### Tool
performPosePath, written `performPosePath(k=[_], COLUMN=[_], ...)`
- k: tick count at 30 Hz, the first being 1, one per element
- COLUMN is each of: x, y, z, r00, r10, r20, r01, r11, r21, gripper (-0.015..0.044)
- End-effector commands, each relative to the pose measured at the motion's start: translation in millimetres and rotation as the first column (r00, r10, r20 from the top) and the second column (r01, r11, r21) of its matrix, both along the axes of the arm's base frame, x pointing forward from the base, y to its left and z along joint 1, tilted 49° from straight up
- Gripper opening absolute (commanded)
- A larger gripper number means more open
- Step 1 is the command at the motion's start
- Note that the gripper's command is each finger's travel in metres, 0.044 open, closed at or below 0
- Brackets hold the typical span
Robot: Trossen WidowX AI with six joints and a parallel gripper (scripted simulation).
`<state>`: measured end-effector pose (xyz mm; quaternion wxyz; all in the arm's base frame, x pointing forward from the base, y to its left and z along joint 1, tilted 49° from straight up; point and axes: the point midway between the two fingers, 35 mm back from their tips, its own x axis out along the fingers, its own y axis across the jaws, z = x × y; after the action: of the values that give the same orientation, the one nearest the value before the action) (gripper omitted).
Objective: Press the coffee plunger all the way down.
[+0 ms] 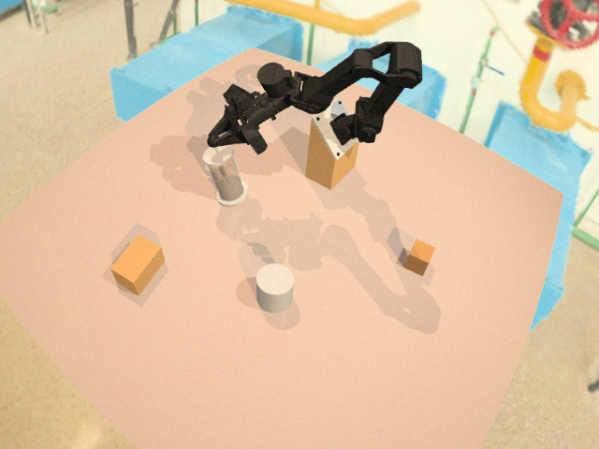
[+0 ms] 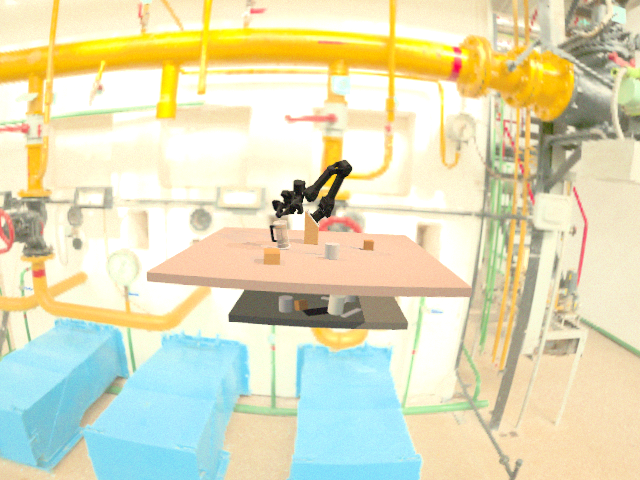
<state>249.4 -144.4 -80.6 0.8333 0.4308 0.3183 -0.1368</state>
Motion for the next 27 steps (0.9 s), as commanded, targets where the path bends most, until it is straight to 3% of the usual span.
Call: performPosePath(k=[1, 27], x=[-1.3, 2.8], y=[9.6, 4.9], z=[-7.2, -9.2], r00=[1.0, 1.0], r10=[0.015, 0.015], r20=[-0.023, -0.022], r01=[-0.014, -0.014], r11=[0.999, 0.999], r21=[0.039, 0.038], gripper=[0.012, 0.012])
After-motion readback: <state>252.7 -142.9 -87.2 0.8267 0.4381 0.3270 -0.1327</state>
